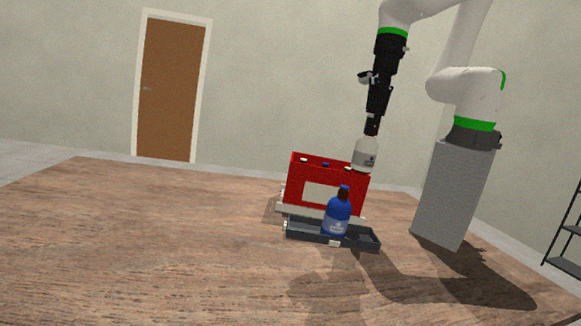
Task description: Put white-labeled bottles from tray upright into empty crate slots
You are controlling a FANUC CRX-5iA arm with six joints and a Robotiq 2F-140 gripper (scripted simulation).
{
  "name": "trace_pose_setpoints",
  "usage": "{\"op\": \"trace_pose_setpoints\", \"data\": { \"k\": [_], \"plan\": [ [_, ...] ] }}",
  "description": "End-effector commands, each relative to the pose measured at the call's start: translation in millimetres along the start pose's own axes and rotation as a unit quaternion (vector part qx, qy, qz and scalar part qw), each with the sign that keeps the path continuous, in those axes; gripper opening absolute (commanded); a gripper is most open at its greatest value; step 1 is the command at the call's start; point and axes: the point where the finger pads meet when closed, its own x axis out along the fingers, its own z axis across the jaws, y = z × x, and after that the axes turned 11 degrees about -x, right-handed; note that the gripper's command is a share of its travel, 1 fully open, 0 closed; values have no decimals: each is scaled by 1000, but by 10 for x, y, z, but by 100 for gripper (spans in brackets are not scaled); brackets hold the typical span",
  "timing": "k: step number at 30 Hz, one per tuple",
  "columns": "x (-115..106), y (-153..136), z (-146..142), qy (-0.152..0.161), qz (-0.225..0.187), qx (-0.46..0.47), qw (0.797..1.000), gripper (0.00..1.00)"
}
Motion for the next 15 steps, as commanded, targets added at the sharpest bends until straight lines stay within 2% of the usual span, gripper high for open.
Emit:
{"op": "trace_pose_setpoints", "data": {
  "k": [1, 15],
  "plan": [
    [-5, 49, 44, 0, 1, 0, 1000, 10],
    [-6, 197, 205, 0, 1, 0, 1000, 10]
  ]
}}
